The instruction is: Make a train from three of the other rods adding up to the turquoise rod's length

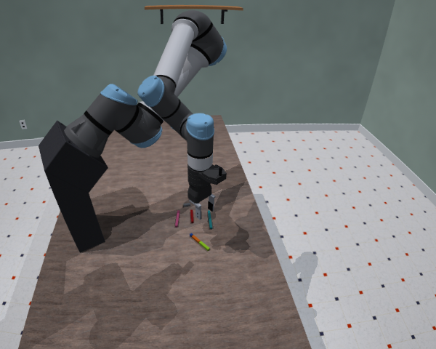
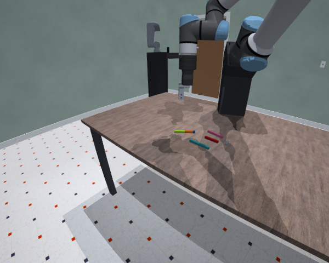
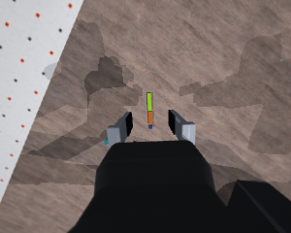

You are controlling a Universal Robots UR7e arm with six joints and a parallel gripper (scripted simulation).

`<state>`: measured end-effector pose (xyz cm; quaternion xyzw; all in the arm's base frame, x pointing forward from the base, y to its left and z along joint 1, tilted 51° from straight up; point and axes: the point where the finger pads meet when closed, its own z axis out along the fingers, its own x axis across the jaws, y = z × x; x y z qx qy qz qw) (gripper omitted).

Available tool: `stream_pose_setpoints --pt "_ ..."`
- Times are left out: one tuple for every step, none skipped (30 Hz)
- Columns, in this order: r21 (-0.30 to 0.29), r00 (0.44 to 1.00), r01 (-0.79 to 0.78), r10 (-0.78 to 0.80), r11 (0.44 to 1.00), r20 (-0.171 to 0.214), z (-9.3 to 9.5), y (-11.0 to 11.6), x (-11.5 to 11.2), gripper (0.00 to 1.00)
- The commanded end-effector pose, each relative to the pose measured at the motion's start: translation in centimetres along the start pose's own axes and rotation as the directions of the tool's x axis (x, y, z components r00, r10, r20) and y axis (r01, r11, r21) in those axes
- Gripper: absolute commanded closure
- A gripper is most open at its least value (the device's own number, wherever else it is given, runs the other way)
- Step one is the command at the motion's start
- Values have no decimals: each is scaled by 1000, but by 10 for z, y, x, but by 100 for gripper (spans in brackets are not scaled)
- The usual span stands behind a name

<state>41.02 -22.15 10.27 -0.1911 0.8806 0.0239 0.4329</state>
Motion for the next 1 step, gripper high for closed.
stream_pose_setpoints --pt "1 1000 0 0 1000 0 0 0 0 0"
